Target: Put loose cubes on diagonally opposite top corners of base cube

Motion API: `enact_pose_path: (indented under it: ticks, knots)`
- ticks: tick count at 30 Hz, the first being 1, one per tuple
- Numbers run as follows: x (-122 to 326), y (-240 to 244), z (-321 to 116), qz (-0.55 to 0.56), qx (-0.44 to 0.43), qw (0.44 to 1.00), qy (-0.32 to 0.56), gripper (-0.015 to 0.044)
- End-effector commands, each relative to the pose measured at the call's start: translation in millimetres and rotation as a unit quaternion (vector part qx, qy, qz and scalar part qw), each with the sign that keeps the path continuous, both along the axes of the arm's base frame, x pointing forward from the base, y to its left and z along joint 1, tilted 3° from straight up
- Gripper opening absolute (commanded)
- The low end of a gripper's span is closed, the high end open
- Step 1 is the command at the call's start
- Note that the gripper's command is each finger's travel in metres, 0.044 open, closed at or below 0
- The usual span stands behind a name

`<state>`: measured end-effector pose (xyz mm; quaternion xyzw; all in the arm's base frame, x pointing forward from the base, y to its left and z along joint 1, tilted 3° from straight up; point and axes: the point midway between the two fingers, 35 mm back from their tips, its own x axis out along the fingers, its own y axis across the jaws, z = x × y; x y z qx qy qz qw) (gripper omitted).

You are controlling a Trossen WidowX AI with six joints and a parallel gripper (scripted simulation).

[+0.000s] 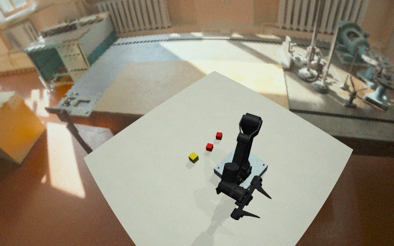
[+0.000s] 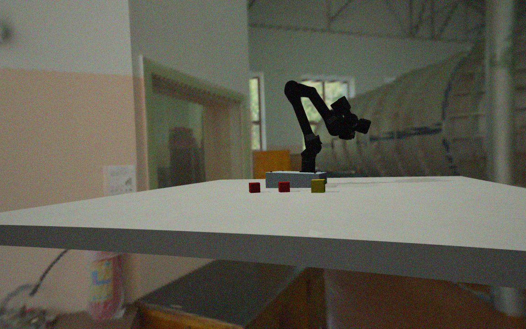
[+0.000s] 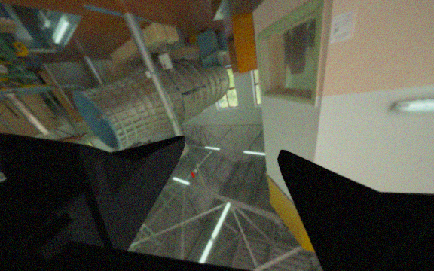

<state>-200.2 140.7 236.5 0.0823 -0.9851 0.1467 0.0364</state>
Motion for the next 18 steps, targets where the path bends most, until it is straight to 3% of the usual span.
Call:
enact_pose_path:
  ticks: [1,5,11,18]
  knots:
    - [0,1,1,-0.003,-0.006,1.0,0.0,0.0374]
    - [9,34,7,-0.062,-0.124,0.99,0.002,0.0269]
    - [43,101,7,-0.171,-0.336,0.926,0.028,0.0265]
    - [106,165,-1,-0.273,-0.55,0.781,0.111,0.0265]
